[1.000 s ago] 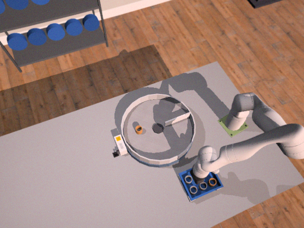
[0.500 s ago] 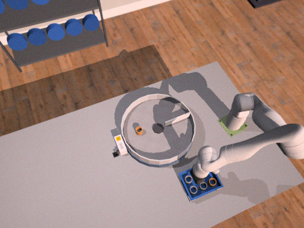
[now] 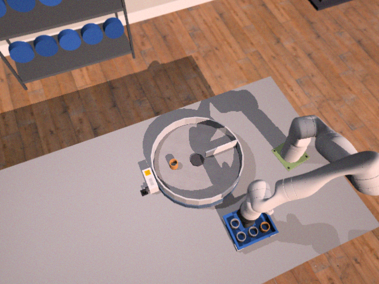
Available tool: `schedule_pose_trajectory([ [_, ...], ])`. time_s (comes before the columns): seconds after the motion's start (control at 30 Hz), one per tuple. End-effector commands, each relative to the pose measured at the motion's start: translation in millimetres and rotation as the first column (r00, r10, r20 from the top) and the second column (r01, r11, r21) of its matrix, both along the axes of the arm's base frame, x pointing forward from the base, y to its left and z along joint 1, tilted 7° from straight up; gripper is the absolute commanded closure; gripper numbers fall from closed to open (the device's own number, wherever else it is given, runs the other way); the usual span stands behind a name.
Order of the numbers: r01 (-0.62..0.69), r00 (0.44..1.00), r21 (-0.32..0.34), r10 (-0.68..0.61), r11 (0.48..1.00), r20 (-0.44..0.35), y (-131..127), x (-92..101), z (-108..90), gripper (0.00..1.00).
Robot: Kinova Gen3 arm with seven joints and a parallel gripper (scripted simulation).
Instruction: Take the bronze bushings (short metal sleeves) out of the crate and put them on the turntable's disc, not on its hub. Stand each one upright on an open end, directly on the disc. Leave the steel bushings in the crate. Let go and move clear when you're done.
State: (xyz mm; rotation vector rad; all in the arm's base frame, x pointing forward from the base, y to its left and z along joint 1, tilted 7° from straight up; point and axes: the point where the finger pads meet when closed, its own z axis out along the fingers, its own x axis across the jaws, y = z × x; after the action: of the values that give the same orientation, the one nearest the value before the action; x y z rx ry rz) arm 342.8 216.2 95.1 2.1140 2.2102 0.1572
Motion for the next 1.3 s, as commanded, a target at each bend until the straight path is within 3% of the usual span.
schedule_pose_trajectory([
  [0.0, -0.004, 1.0, 0.009, 0.004, 1.0, 0.002, 4, -1.6, 14.6, 1.0],
  [0.1, -0.004, 1.0, 0.009, 0.004, 1.0, 0.002, 4, -2.2, 18.6, 1.0],
  [0.57, -0.005, 1.0, 0.008, 0.005, 1.0, 0.002, 3, -10.8, 83.3, 1.0],
  [0.93, -0.005, 1.0, 0.008, 0.005, 1.0, 0.001, 2, -14.2, 108.6, 1.0],
  [1.27, 0.003, 1.0, 0.009, -0.003, 1.0, 0.0, 0, -14.2, 111.4, 1.0],
])
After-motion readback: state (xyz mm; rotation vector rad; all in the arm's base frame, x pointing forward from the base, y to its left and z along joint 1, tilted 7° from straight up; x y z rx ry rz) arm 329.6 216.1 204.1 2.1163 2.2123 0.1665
